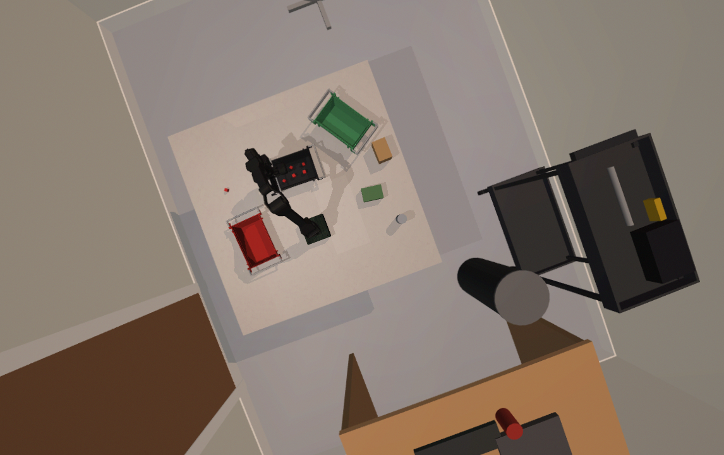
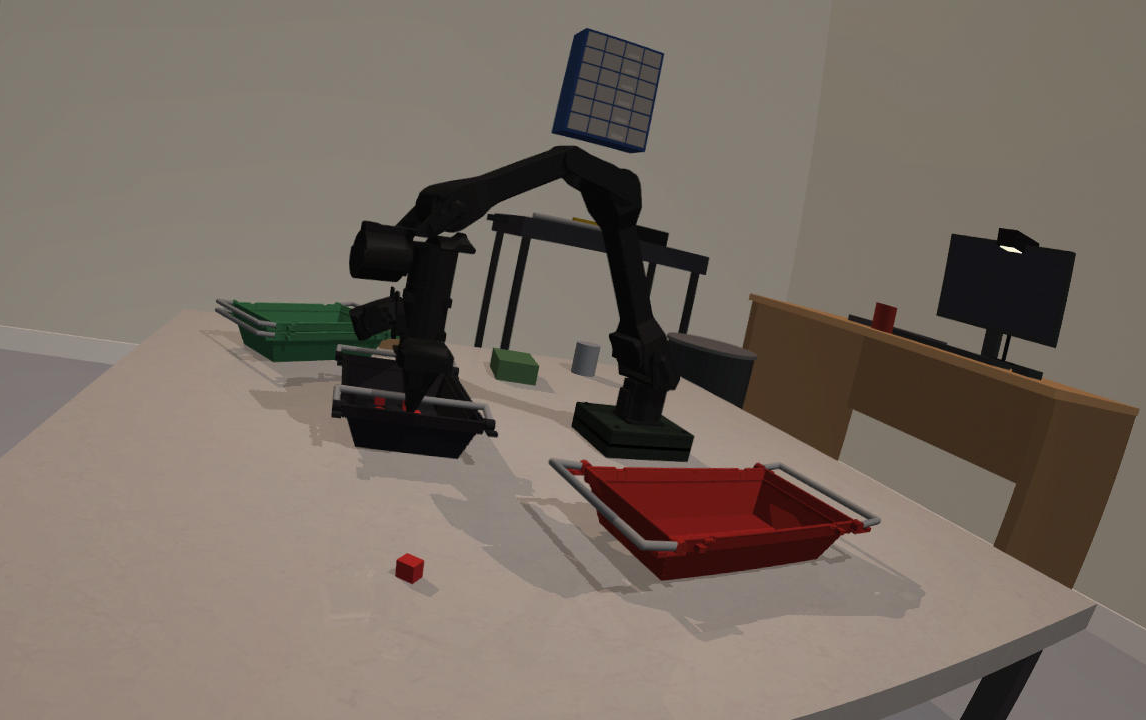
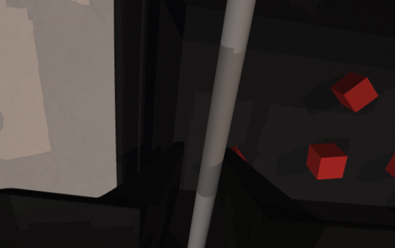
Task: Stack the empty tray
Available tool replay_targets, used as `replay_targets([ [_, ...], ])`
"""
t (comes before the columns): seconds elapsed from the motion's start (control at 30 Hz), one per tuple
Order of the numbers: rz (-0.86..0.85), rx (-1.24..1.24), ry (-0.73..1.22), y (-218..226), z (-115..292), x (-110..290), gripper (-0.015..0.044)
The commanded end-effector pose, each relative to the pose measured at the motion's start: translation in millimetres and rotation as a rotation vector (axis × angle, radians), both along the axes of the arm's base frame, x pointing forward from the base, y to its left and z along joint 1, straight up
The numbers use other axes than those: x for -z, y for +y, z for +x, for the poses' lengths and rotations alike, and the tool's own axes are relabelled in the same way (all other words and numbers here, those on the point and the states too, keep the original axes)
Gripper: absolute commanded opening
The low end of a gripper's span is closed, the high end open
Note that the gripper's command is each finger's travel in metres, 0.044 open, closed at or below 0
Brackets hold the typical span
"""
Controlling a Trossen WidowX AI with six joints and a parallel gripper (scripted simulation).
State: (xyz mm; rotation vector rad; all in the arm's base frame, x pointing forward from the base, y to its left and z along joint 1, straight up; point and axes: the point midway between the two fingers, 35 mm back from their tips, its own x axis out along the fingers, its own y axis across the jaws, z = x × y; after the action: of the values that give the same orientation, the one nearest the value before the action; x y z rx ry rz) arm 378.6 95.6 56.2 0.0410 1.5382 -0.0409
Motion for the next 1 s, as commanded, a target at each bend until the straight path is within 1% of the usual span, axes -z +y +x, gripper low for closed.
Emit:
replay_targets([
  [0.0,0.005,-0.012,-0.001,-0.5,-0.8,0.5,0.0086],
  [0.3,0.005,-0.012,-0.001,2.5,-0.8,-40.9,0.0086],
  [0.37,0.005,-0.012,-0.001,2.5,-0.8,-41.9,0.0086],
  [0.4,-0.001,-0.010,0.001,1.2,-1.0,-34.6,0.0086],
  [0.97,-0.001,-0.010,0.001,1.2,-1.0,-34.6,0.0086],
])
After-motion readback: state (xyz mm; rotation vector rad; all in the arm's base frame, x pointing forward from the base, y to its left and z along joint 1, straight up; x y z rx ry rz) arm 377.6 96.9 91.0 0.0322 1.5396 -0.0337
